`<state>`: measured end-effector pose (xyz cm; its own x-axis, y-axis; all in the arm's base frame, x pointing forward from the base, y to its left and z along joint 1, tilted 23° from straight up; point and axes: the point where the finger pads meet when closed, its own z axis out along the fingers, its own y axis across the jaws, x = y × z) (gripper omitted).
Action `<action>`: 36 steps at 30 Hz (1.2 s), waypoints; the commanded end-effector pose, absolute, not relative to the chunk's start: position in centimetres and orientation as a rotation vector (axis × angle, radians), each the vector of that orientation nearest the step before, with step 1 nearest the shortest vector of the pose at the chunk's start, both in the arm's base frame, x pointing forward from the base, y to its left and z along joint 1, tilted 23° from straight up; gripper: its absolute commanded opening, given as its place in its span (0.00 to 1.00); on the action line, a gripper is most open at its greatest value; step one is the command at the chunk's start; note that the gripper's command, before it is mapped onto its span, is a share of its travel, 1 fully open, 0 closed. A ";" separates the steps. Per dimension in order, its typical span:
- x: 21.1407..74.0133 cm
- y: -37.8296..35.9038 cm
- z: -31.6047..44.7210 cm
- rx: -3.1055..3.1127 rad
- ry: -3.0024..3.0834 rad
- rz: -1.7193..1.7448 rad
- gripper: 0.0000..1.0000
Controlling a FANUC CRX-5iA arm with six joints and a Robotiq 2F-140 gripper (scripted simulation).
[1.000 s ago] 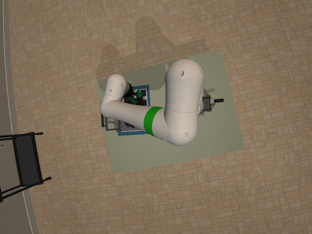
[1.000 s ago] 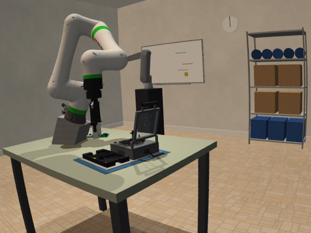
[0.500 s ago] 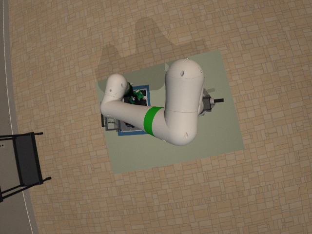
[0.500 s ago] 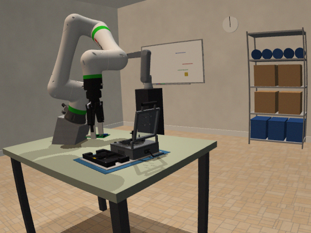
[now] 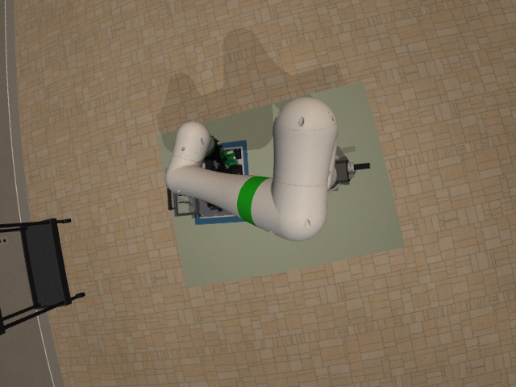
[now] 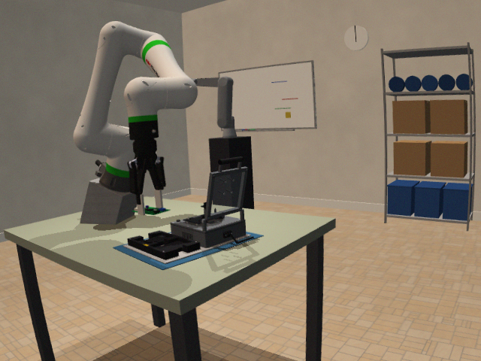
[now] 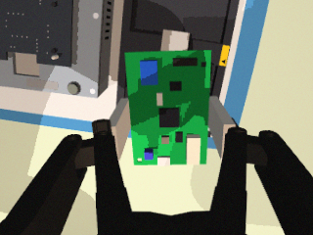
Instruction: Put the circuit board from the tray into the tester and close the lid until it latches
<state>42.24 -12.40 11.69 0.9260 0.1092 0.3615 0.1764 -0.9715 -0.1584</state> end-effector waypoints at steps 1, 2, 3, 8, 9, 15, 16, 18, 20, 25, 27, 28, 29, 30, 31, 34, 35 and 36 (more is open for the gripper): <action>42.2 -12.4 11.7 -2.899 -0.079 -0.509 0.46; 42.2 -12.4 11.7 -2.896 -0.041 -0.504 0.46; 42.2 -12.4 11.7 -2.893 -0.002 -0.500 0.46; 42.2 -12.4 11.7 -2.868 0.189 -0.475 0.46; 42.2 -12.4 11.7 -2.862 0.227 -0.470 0.46; 42.2 -12.4 11.7 -2.832 0.376 -0.449 0.46; 42.2 -12.4 11.7 -2.824 0.412 -0.444 0.46; 42.2 -12.4 11.7 -2.806 0.485 -0.433 0.46; 42.2 -12.4 11.7 -2.786 0.556 -0.423 0.46; 42.2 -12.4 11.7 -2.731 0.728 -0.395 0.46; 42.2 -12.4 11.7 -2.707 0.794 -0.384 0.46; 42.2 -12.4 11.7 -2.695 0.827 -0.378 0.46; 42.2 -12.4 11.7 -2.682 0.859 -0.373 0.46; 42.2 -12.4 11.7 -2.669 0.890 -0.367 0.46; 42.2 -12.4 11.7 -2.669 0.890 -0.367 0.46; 42.2 -12.4 11.7 -2.643 0.952 -0.356 0.46; 42.2 -12.4 11.7 -2.629 0.982 -0.351 0.46; 42.2 -12.4 11.7 -2.616 1.012 -0.345 0.46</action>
<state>42.24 -12.40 11.69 0.7636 -0.6317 0.1337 -0.5531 -0.7467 -0.3694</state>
